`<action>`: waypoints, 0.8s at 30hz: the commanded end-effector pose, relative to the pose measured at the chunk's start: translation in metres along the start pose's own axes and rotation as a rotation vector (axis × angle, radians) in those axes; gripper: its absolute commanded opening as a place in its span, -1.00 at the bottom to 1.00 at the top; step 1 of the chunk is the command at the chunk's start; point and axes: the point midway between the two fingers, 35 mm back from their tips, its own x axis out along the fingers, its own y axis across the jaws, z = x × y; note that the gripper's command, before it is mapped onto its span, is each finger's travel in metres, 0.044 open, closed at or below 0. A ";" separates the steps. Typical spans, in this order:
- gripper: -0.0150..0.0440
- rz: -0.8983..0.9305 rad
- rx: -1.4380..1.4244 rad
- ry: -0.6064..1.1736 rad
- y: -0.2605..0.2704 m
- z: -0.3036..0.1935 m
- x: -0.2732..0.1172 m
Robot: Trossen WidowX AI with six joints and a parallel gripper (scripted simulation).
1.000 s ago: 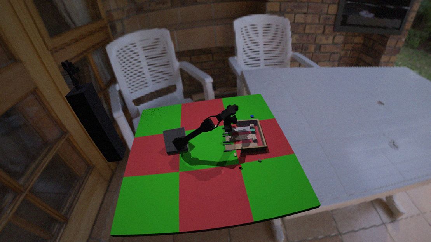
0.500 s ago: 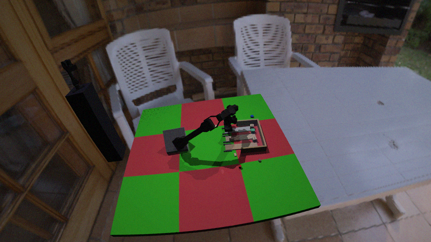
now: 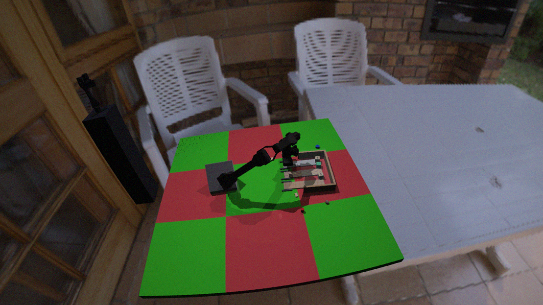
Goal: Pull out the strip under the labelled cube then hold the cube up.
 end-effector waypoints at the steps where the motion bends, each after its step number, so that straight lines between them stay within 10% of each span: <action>1: -0.49 -0.006 0.000 -0.001 -0.002 0.001 0.003; 24: -0.49 -0.006 0.000 -0.001 0.000 -0.007 0.005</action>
